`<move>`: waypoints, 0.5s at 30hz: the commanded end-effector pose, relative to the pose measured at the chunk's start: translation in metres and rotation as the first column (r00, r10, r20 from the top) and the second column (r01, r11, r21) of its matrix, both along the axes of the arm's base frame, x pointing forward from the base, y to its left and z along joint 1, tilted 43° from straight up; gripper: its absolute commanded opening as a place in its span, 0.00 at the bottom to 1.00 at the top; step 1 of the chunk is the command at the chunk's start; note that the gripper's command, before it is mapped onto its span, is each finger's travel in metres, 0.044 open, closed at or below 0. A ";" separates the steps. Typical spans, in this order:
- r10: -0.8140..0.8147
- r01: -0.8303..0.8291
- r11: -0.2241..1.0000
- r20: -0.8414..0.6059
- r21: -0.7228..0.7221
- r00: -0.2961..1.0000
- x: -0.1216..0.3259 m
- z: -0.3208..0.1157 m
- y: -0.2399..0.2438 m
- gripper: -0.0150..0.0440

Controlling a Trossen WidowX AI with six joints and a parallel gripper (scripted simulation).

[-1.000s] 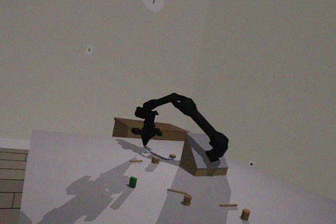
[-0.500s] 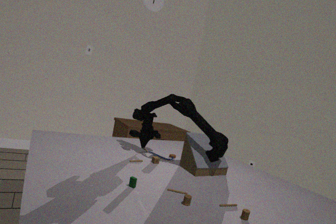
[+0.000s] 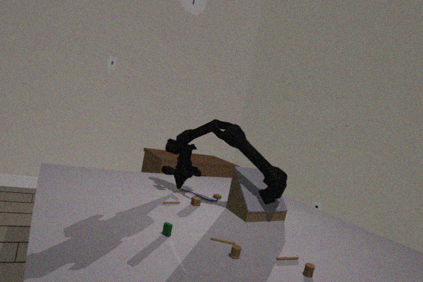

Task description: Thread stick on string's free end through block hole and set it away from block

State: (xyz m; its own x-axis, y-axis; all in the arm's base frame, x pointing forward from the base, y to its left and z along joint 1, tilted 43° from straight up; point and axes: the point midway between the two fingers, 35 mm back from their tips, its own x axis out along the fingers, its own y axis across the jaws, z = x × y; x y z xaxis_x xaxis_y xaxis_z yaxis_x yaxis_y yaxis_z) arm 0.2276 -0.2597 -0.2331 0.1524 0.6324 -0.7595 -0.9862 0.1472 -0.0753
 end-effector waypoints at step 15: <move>-0.004 0.004 1.000 0.001 0.003 1.000 0.005 0.014 0.014 0.25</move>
